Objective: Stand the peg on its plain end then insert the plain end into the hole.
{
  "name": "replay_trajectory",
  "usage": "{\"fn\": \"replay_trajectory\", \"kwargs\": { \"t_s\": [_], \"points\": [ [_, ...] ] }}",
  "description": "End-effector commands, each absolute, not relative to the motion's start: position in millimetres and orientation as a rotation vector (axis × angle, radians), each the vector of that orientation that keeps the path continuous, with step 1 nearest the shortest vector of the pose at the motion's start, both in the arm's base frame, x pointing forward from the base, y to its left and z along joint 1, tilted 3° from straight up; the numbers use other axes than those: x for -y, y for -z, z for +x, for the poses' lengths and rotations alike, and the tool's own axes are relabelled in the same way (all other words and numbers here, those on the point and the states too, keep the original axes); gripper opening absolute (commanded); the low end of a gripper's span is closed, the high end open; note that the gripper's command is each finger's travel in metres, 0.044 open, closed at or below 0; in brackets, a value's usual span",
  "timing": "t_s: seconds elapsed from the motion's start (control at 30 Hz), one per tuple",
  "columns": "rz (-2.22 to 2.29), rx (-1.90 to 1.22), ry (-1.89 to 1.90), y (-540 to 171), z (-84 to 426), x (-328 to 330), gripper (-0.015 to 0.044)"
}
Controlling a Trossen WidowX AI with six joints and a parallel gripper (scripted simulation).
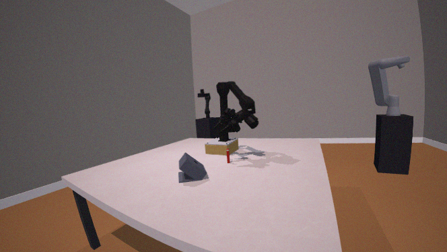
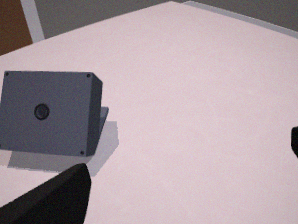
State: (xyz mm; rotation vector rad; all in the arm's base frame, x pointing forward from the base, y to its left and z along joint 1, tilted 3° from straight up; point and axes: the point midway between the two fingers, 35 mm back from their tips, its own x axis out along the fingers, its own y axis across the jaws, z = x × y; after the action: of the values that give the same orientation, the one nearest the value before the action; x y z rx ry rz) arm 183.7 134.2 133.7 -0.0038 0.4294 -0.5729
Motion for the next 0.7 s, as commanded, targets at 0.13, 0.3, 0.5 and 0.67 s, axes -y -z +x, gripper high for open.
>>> {"fn": "replay_trajectory", "kwargs": {
  "t_s": [0.13, 0.3, 0.5, 0.67],
  "points": [
    [-0.003, -0.696, 0.666, -114, 184, -127, 0.044],
    [0.012, -0.864, 0.675, -104, 183, -128, 0.044],
    [0.042, -1.061, 0.638, -94, 184, -135, 0.044],
    [0.081, -1.211, 0.565, -89, 187, -144, 0.044]
  ]
}}
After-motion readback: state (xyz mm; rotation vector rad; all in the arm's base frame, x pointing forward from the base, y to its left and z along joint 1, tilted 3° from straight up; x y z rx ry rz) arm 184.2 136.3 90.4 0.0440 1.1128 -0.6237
